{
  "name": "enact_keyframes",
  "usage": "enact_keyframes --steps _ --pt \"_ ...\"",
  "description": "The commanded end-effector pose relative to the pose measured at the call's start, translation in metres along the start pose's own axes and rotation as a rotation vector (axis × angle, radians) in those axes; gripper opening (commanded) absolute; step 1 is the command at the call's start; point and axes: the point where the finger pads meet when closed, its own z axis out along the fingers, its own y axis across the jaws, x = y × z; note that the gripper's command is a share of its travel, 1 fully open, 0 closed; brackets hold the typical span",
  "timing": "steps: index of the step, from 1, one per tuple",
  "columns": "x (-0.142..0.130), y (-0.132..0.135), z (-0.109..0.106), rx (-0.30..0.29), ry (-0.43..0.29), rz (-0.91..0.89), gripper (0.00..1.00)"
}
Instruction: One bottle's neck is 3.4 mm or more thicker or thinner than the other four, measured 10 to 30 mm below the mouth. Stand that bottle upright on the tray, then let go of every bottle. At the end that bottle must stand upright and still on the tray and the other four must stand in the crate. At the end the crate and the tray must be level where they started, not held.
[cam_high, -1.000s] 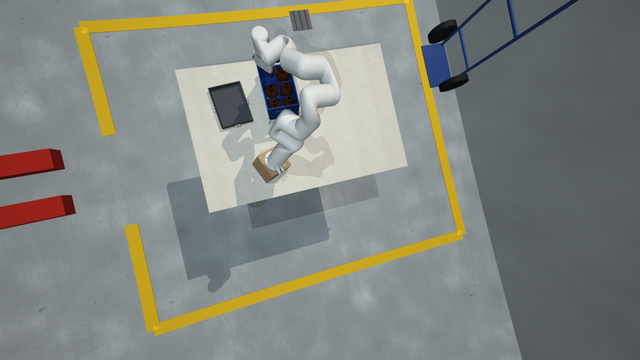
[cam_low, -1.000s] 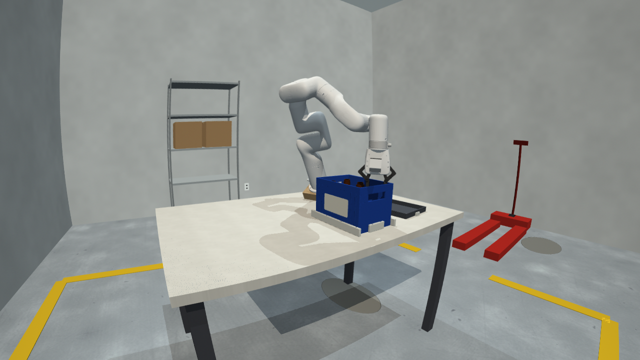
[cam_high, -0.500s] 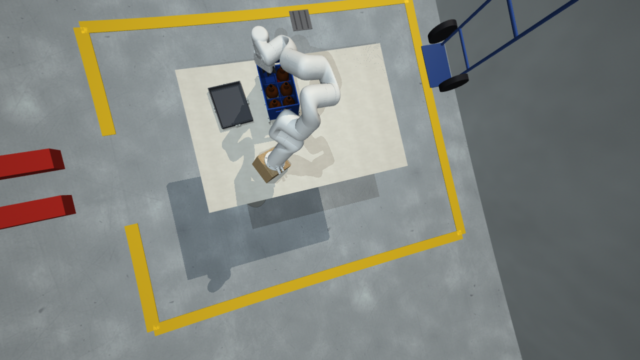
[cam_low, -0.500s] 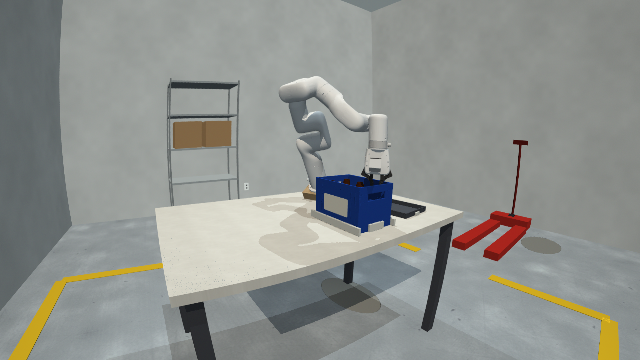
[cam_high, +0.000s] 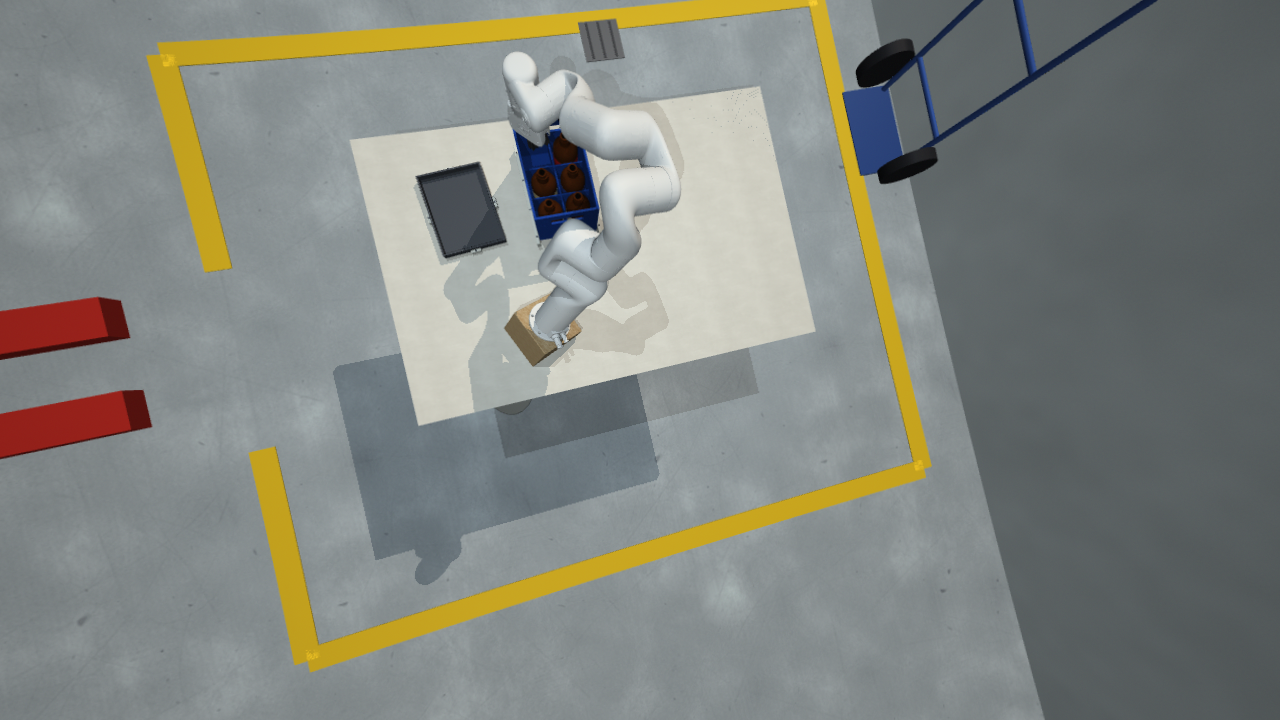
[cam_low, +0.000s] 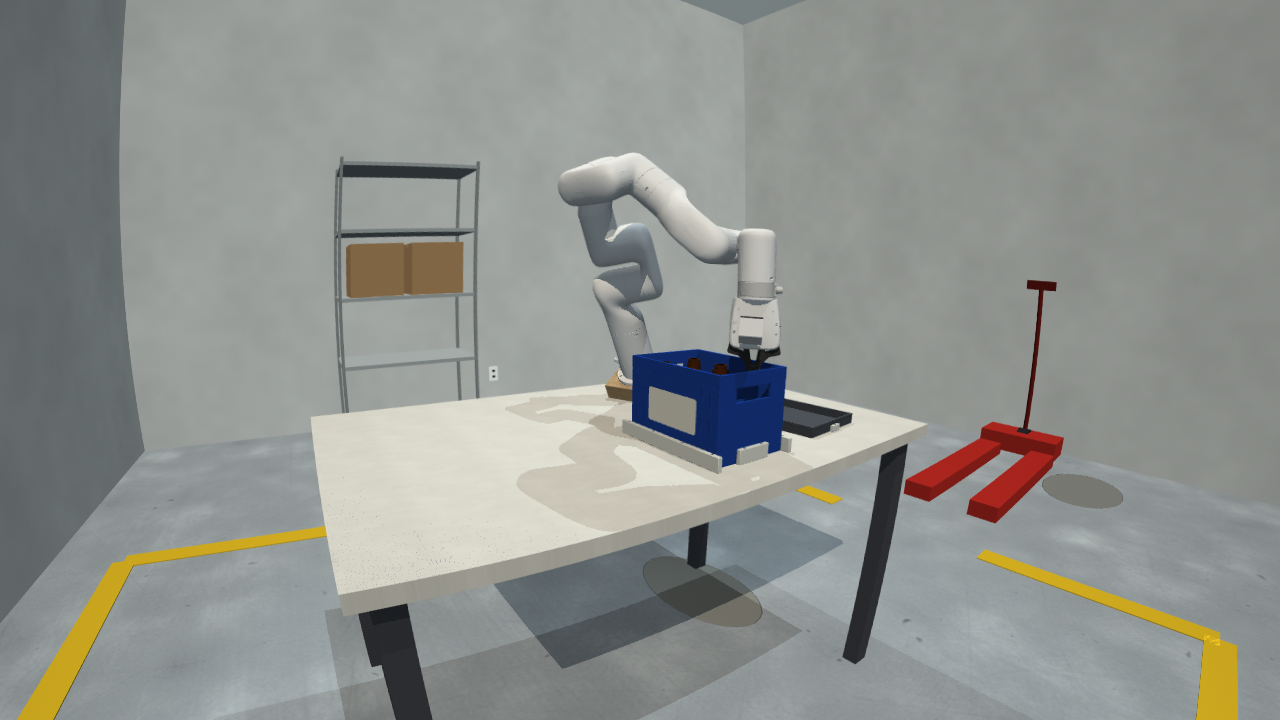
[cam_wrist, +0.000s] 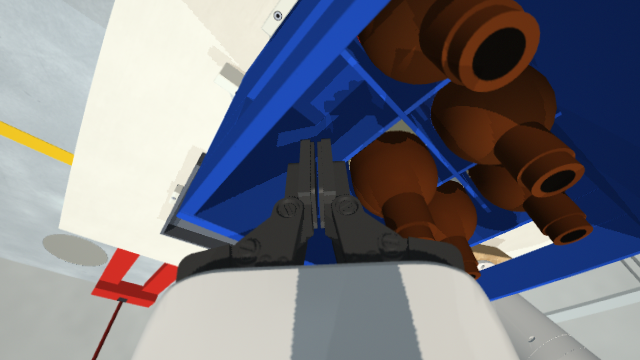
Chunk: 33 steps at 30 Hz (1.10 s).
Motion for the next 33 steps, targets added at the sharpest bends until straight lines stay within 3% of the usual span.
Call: enact_keyframes --steps 1,25,26,33 --pt "0.0007 -0.0012 -0.0016 0.003 0.003 0.000 0.00" --pt "0.0007 -0.0012 -0.0016 0.003 0.003 0.000 0.00" --pt "0.0007 -0.0012 -0.0016 0.003 0.003 0.000 0.65" --pt "0.0007 -0.0012 -0.0016 0.003 0.003 0.000 0.65"
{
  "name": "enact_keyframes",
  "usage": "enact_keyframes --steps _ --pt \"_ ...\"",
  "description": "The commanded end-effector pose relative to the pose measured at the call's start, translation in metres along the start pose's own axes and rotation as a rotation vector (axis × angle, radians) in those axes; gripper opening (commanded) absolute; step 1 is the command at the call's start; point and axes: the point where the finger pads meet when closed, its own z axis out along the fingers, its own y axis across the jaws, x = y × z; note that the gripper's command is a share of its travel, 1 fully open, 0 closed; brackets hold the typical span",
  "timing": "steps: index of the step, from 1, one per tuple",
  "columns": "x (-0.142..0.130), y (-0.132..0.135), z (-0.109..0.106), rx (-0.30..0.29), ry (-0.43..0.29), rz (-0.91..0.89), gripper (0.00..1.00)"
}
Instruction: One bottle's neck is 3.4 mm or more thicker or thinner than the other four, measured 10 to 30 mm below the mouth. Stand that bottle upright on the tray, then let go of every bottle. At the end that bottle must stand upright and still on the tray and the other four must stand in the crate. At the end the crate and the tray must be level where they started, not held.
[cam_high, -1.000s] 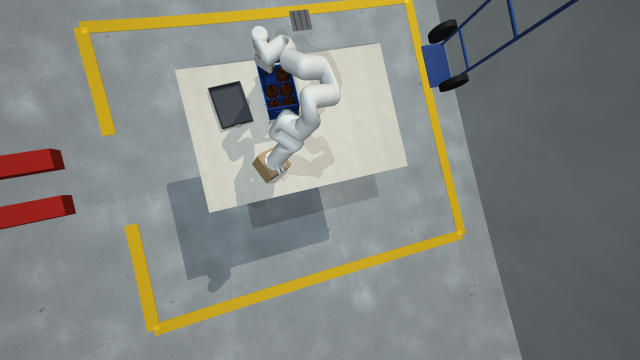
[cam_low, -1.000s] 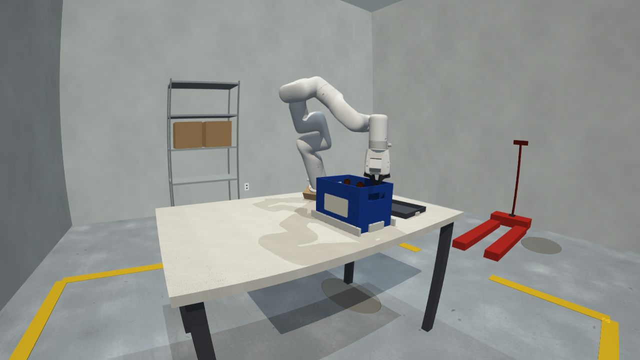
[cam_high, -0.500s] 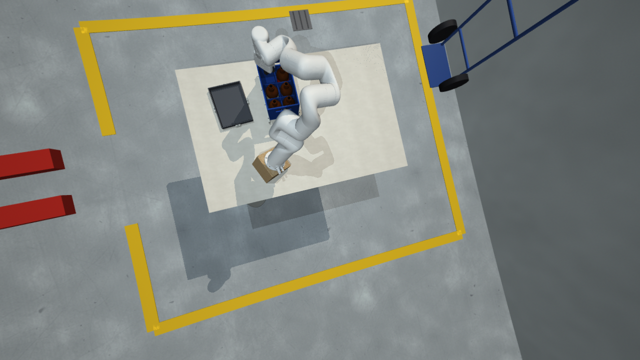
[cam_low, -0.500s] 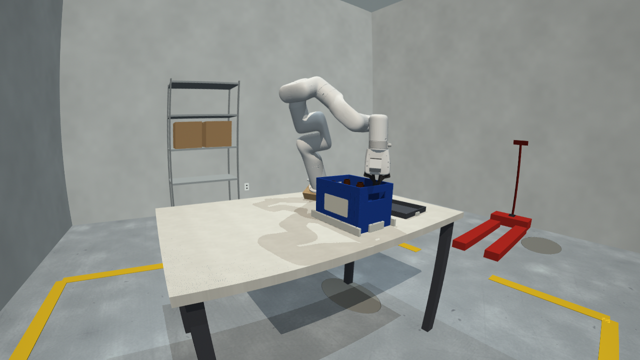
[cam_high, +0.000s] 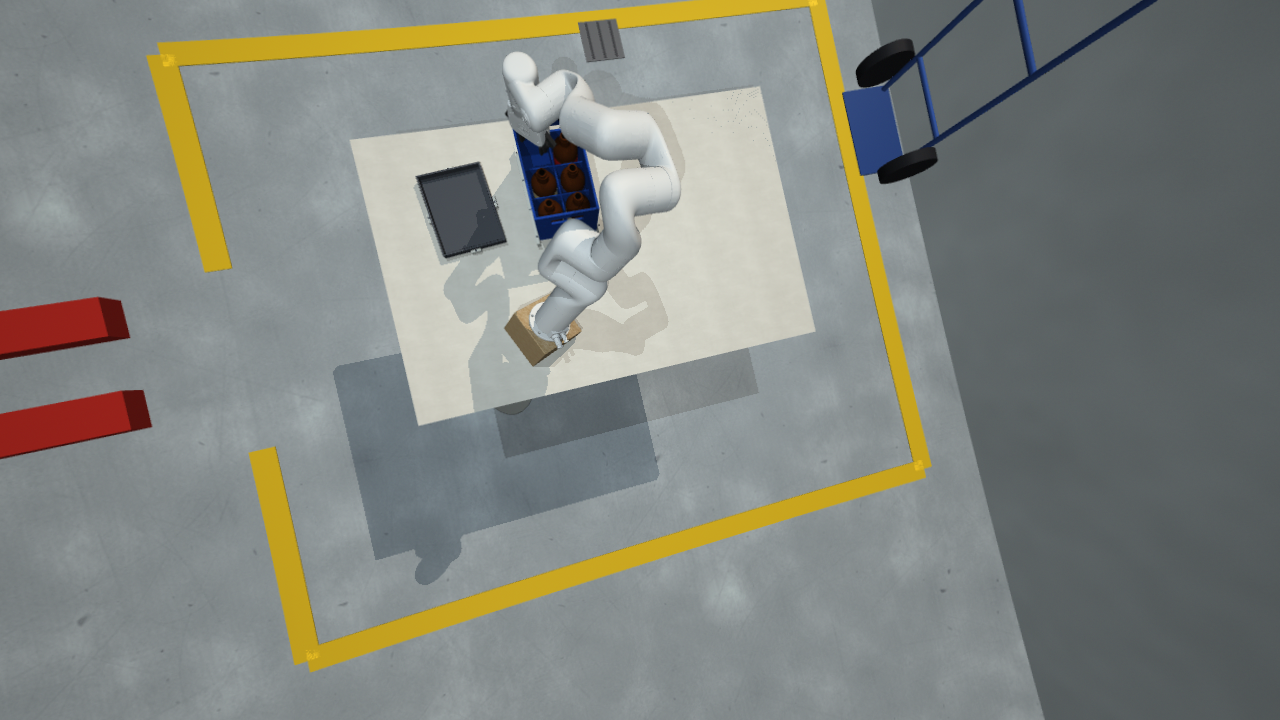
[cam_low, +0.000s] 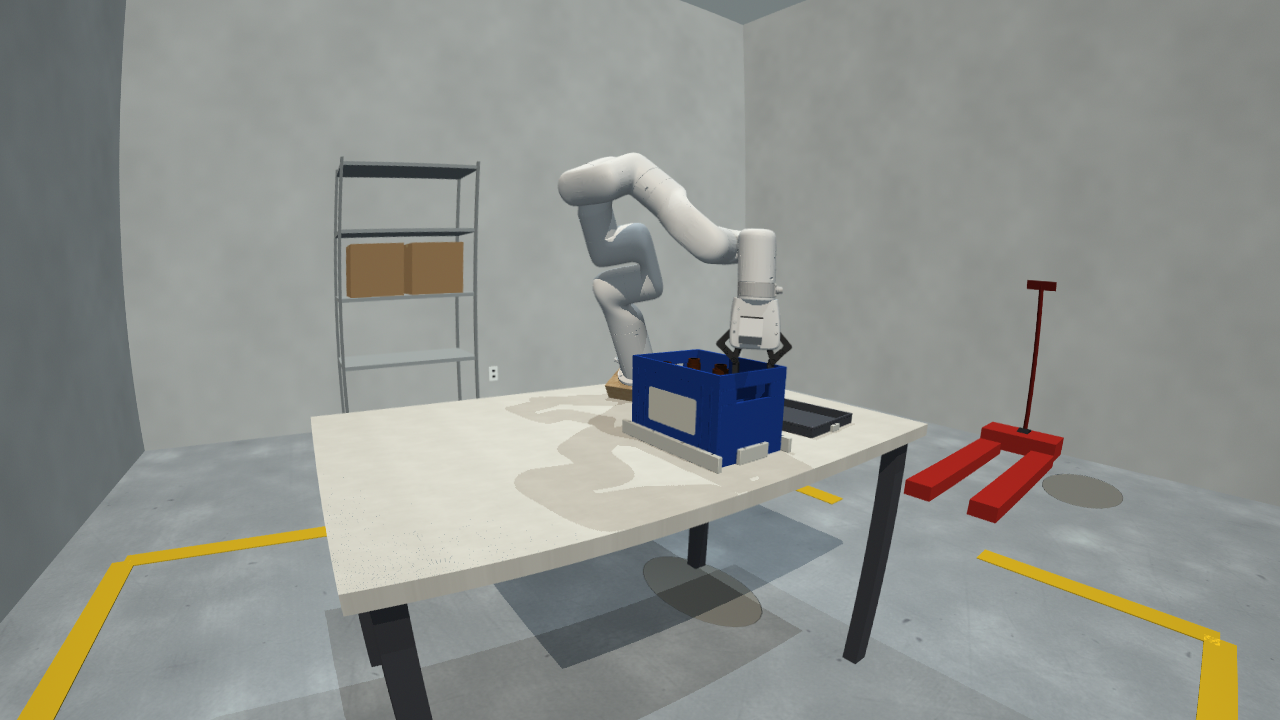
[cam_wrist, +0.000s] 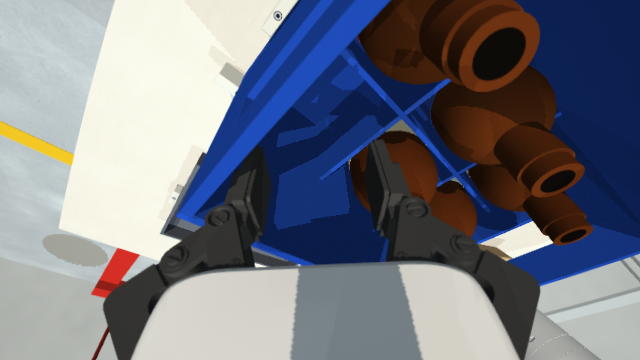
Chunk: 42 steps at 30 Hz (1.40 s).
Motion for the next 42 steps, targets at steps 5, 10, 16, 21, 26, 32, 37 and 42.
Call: enact_keyframes --steps 5,10,16,21,26,32,37,42 --pt "0.001 -0.001 -0.002 0.003 0.003 0.000 0.65" --pt "0.001 -0.001 -0.002 0.003 0.003 0.000 0.65" --pt "0.001 -0.001 -0.002 0.003 0.003 0.000 0.65" --pt "0.001 -0.001 -0.002 0.003 0.003 0.000 0.65" --pt "0.001 -0.001 -0.002 0.003 0.003 0.000 0.65" --pt "0.001 -0.001 -0.003 0.003 0.003 0.000 0.65" --pt "0.001 -0.001 -0.008 0.003 0.003 0.000 0.65" --pt "0.001 -0.001 -0.014 0.003 0.003 0.000 0.65"
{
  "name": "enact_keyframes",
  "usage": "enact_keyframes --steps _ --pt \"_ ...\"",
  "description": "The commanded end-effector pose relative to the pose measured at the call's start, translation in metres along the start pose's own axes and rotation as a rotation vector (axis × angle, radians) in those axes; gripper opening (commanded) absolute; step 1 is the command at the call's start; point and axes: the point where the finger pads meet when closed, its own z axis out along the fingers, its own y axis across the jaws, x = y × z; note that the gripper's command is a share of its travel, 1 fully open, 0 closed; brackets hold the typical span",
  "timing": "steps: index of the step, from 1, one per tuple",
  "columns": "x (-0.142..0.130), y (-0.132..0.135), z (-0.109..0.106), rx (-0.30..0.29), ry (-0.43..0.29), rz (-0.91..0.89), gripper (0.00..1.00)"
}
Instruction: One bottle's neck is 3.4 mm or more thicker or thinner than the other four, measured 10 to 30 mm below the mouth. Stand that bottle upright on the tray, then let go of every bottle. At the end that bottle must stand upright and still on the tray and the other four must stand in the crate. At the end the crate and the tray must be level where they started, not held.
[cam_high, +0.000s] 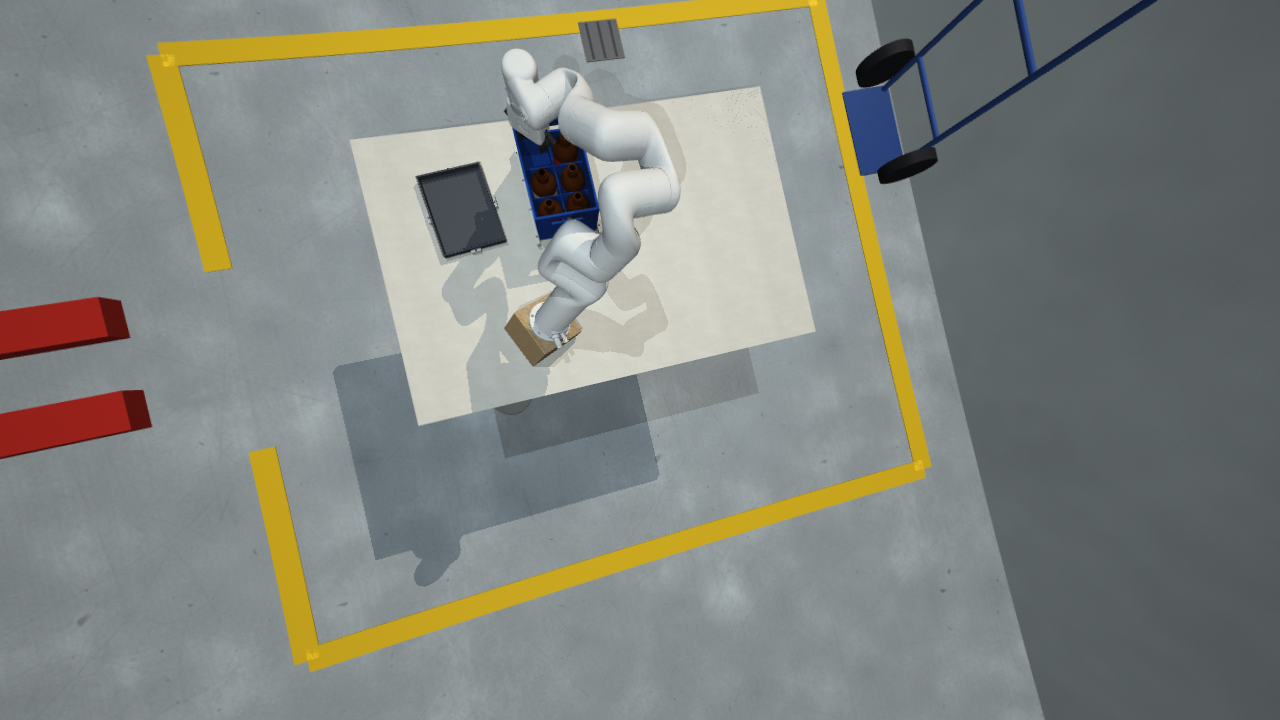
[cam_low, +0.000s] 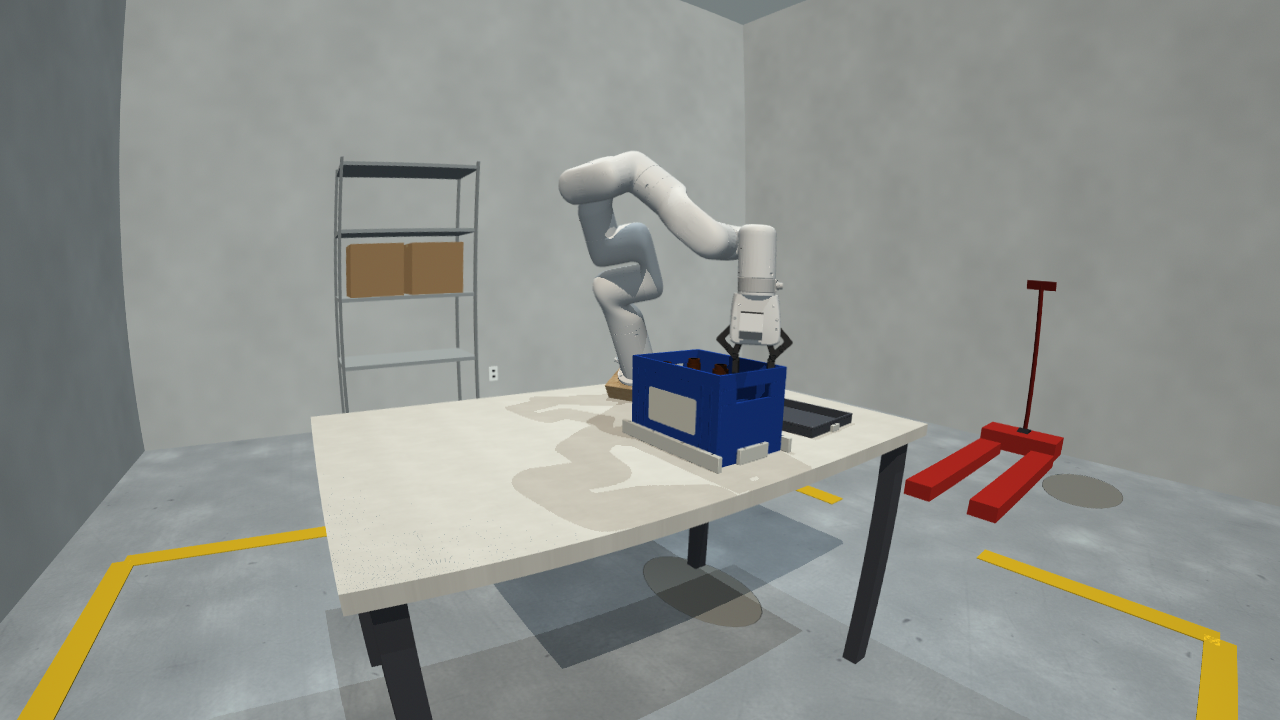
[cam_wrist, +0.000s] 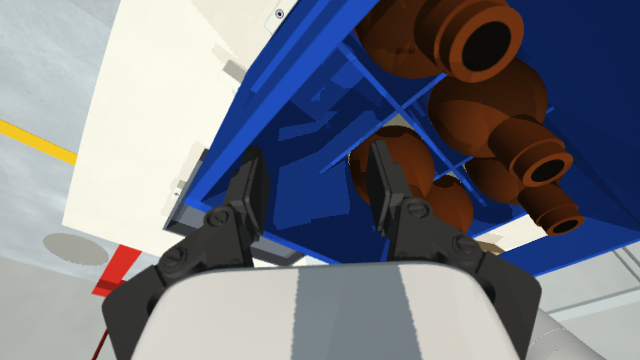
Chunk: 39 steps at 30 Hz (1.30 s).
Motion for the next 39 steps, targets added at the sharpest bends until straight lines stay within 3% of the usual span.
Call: enact_keyframes --steps 1,14,22,35,36,39 --pt "0.001 -0.001 -0.008 0.003 0.002 0.000 0.65" --pt "0.000 -0.001 -0.052 0.003 0.002 0.000 0.65" --pt "0.000 -0.001 -0.069 0.003 0.002 0.000 0.65" --pt "0.000 -0.001 -0.077 0.003 0.002 0.000 0.65" --pt "0.000 -0.001 -0.077 0.003 0.002 0.000 0.00" --pt "0.000 -0.001 -0.077 0.003 0.002 0.000 0.00"
